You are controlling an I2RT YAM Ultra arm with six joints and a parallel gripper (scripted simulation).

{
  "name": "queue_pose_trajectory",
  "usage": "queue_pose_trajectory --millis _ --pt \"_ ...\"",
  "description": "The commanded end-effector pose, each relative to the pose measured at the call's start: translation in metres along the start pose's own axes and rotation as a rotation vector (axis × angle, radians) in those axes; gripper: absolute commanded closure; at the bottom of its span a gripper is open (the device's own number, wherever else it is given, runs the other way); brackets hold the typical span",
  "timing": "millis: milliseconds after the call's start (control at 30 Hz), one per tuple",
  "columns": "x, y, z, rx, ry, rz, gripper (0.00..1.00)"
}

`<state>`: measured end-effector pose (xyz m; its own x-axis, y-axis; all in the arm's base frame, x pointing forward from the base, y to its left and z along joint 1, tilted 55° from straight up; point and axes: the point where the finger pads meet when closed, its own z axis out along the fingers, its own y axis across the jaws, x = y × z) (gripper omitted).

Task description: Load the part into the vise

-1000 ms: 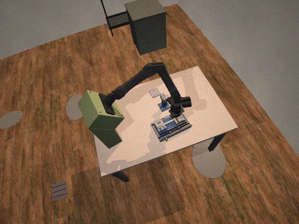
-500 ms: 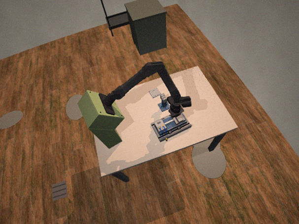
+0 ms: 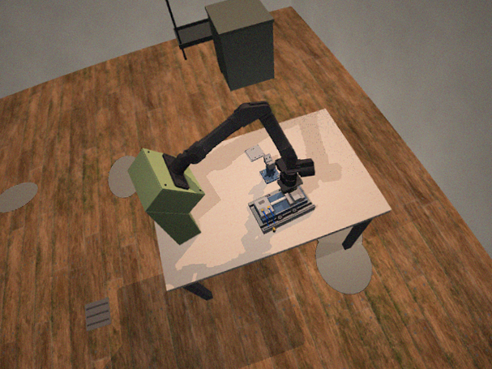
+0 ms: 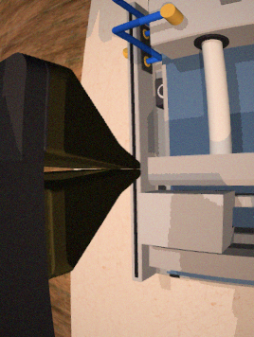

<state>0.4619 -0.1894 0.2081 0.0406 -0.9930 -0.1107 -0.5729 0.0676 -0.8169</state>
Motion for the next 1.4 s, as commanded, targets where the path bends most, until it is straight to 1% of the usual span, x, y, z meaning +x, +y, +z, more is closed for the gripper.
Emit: queue_pose_trajectory --millis 0,100,133,167,200,233,333,367,433,533,567,600,733,767,833,867,900,1000,1100,1133,1167,1333,1367 --pt "0.011 -0.004 -0.005 -0.001 0.006 0.104 1.0" --pt "0.016 -0.008 -0.005 0.0 0.006 0.269 1.0" --pt "0.016 -0.008 -0.005 0.0 0.006 0.271 1.0" --pt "0.017 -0.01 -0.005 0.0 0.006 0.332 1.0" --pt "0.018 -0.01 -0.005 0.0 0.006 0.343 1.0" --pt "0.019 -0.011 -0.005 0.0 0.006 0.395 1.0" --pt "0.022 -0.014 -0.005 0.001 0.006 0.494 1.0" --pt "0.022 -0.014 -0.005 0.001 0.006 0.504 1.0" --pt "0.024 -0.016 -0.005 0.001 0.006 0.589 1.0" --pt "0.024 -0.016 -0.005 0.001 0.006 0.592 1.0" --pt "0.026 -0.018 -0.005 0.001 0.006 0.682 1.0" --pt "0.028 -0.019 -0.005 0.001 0.006 0.721 1.0" --pt "0.031 -0.022 -0.005 0.002 0.006 0.852 1.0" --pt "0.031 -0.022 -0.005 0.002 0.006 0.865 1.0" --pt "0.034 -0.024 -0.005 0.002 0.006 0.95 1.0" --pt "0.034 -0.024 -0.005 0.002 0.006 0.956 1.0" --pt "0.035 -0.025 -0.005 0.003 0.006 1.013 1.0" --pt "0.038 -0.027 -0.005 0.003 0.006 1.112 1.0" --pt "0.038 -0.028 -0.005 0.003 0.006 1.127 1.0" --pt "0.04 -0.029 -0.005 0.004 0.006 1.205 1.0" --pt "0.041 -0.03 -0.005 0.004 0.006 1.248 1.0" --pt "0.045 -0.033 -0.006 0.005 0.005 1.396 1.0" --pt "0.046 -0.034 -0.006 0.005 0.005 1.444 1.0"
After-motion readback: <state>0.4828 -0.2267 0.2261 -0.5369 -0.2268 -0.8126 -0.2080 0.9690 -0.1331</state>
